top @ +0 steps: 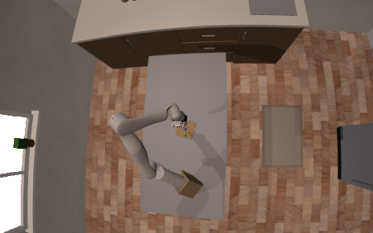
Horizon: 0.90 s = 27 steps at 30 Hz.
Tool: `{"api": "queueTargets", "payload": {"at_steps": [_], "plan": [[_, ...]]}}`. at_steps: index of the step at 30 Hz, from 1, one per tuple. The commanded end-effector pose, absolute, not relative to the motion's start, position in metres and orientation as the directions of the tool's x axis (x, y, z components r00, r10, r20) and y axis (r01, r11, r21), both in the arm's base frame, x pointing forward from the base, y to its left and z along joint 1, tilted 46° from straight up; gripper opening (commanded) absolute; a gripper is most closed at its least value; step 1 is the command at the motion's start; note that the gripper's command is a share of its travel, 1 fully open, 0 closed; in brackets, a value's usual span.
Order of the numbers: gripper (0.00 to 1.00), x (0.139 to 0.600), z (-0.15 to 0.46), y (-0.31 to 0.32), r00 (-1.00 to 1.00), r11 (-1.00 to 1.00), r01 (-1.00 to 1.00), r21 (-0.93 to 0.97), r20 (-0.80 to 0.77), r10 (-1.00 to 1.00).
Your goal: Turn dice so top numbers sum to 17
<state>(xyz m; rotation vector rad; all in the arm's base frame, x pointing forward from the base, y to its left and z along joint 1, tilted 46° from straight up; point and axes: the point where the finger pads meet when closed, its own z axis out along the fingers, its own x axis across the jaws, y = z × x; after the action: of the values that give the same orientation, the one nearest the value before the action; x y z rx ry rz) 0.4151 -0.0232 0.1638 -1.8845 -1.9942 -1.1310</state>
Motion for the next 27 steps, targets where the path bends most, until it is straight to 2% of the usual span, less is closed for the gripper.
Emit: {"api": "queueTargets", "payload": {"at_steps": [1, 3, 4, 27], "plan": [[0.64, 0.4157, 0.1685, -0.0304, -0.181, -0.094, 0.909, 0.407, 0.587, 0.789], [0.64, 0.4157, 0.1687, -0.0305, -0.181, -0.094, 0.909, 0.407, 0.587, 0.789], [1.00, 0.4157, 0.1687, -0.0305, -0.181, -0.094, 0.909, 0.407, 0.587, 0.789], [1.00, 0.4156, 0.1689, -0.0307, -0.181, -0.094, 0.909, 0.407, 0.587, 0.789]]}}
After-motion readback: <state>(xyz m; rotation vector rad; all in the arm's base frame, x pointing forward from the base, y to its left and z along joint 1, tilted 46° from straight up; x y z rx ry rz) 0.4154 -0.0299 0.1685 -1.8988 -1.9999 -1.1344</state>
